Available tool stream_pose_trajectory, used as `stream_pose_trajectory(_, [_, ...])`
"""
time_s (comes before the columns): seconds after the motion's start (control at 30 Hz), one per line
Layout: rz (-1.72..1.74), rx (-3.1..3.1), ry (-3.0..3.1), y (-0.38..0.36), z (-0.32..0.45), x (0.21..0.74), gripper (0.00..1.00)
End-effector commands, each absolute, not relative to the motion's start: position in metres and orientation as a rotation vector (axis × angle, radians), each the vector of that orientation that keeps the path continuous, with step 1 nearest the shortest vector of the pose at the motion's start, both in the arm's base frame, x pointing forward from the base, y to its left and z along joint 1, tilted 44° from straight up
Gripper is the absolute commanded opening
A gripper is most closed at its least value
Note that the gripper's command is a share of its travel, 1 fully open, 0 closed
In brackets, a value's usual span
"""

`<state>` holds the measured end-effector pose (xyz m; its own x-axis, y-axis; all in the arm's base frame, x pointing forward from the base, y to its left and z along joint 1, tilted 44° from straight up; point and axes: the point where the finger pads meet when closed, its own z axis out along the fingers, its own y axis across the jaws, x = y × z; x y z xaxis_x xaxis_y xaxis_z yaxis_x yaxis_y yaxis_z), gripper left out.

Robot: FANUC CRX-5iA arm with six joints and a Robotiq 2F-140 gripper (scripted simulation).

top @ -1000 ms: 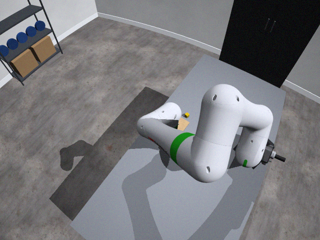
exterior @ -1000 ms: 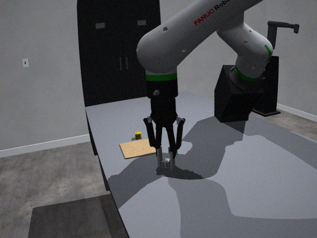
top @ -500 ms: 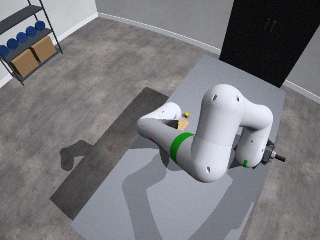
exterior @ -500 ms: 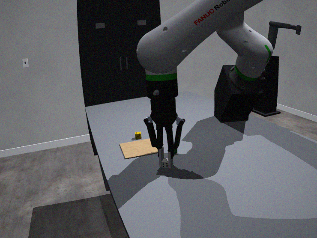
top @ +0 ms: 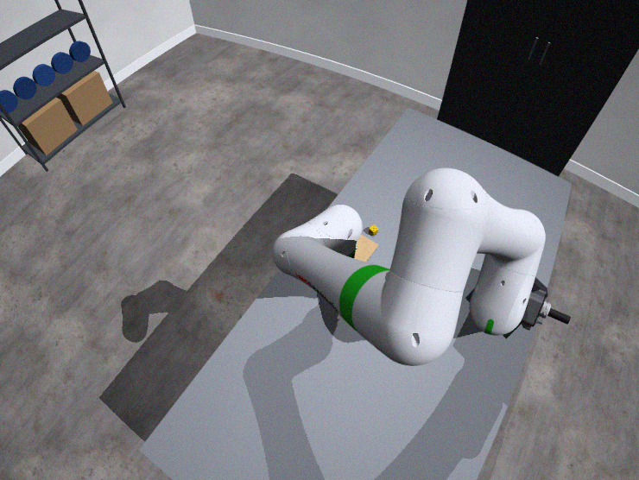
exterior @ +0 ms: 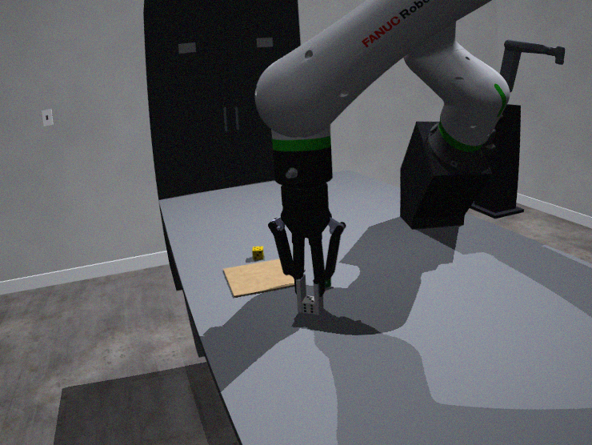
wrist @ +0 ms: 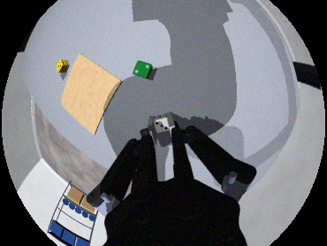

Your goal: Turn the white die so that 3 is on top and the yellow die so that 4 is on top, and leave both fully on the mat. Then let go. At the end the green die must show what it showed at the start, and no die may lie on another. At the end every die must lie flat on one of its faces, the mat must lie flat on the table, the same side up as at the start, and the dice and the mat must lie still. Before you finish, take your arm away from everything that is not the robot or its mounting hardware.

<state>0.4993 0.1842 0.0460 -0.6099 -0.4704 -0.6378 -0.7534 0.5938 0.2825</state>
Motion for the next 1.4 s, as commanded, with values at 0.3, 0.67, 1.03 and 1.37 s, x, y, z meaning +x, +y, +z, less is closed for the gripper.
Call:
stream_pose_trajectory(0.3, [0.742, -0.97, 2.316, 0.184, 0.046, 0.499, 0.13])
stream_pose_trajectory(0.67, [0.742, -0.97, 2.316, 0.172, 0.06, 0.495, 0.13])
stream_pose_trajectory(1.03, [0.742, -0.97, 2.316, 0.129, 0.106, 0.479, 0.13])
stream_pose_trajectory(1.37, [0.742, -0.97, 2.316, 0.119, 0.118, 0.475, 0.13])
